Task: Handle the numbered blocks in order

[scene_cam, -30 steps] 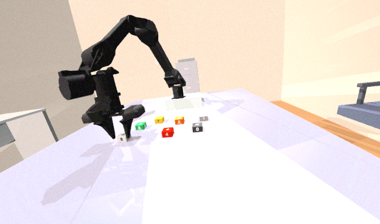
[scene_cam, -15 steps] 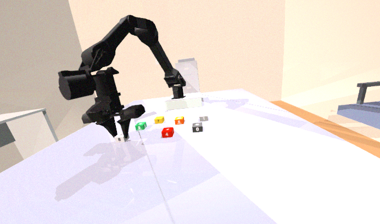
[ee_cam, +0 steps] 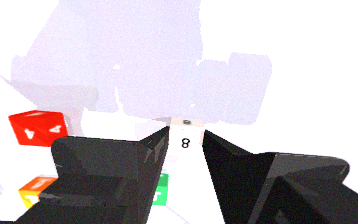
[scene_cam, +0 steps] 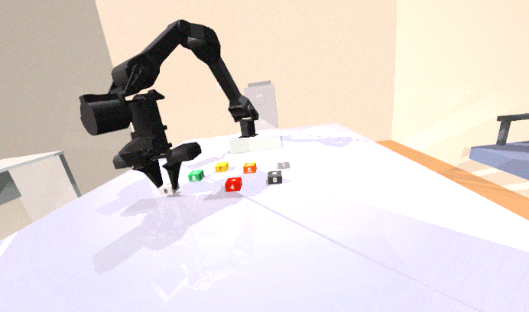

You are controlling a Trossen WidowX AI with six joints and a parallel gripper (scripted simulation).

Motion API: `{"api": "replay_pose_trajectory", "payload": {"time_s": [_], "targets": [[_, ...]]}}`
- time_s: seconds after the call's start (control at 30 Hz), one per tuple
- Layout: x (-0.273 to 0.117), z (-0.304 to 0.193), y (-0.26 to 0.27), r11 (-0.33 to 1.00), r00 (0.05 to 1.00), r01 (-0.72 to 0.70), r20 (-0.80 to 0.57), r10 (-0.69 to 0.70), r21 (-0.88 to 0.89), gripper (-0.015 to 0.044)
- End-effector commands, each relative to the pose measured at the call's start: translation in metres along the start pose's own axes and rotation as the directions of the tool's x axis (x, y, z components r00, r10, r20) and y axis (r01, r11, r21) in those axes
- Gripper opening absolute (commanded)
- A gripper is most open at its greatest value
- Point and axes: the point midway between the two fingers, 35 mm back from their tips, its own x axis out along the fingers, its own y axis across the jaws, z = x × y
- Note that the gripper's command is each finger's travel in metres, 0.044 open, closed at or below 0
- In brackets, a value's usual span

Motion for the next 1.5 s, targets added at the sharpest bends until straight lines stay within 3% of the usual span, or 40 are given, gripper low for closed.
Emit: {"api": "replay_pose_trajectory", "payload": {"time_s": [0.0,1.0,1.33,1.47], "targets": [[-0.007,0.001,-0.001,1.0,1.0,0.008,0.009,-0.008,-0.006,0.012],[0.008,0.002,-0.001,1.0,1.0,0.008,0.009,-0.008,-0.006,0.012],[0.008,0.002,-0.001,1.0,1.0,0.008,0.009,-0.008,-0.006,0.0383],[0.005,0.002,-0.001,1.0,1.0,0.008,0.009,-0.008,-0.006,0.04]]}}
